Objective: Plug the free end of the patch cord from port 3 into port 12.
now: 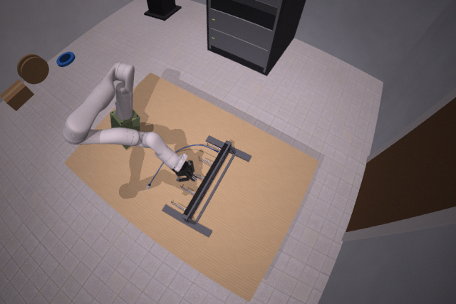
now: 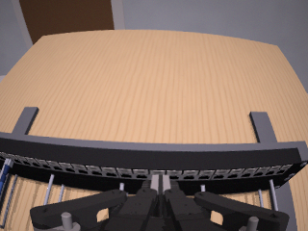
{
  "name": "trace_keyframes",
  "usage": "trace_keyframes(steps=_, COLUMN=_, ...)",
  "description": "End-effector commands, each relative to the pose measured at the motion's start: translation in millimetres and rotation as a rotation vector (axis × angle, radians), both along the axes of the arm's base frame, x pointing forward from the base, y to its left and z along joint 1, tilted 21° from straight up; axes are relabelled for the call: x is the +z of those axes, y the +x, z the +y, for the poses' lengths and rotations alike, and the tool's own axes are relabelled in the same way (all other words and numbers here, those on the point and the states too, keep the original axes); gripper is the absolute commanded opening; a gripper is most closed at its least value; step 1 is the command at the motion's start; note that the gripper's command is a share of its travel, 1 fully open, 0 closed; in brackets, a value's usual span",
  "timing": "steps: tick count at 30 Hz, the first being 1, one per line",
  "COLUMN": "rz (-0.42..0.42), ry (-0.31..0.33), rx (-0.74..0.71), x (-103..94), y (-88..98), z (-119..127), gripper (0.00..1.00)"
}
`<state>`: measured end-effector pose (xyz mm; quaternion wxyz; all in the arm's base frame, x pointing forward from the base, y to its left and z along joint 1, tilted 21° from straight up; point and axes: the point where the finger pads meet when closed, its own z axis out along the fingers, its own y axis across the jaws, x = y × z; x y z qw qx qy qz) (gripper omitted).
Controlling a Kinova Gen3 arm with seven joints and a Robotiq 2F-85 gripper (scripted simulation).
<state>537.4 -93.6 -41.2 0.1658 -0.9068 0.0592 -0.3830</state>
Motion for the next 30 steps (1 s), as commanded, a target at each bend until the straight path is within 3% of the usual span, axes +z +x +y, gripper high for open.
trace_keyframes(steps=1, rz=-0.004, ry=-0.016, rx=-0.003, x=-1.5, y=2.1, z=-4.1, gripper=0.0)
trace_keyframes(steps=30, rz=-0.003, ry=-0.02, rx=-0.008, x=-2.4, y=2.2, z=-6.5, gripper=0.0)
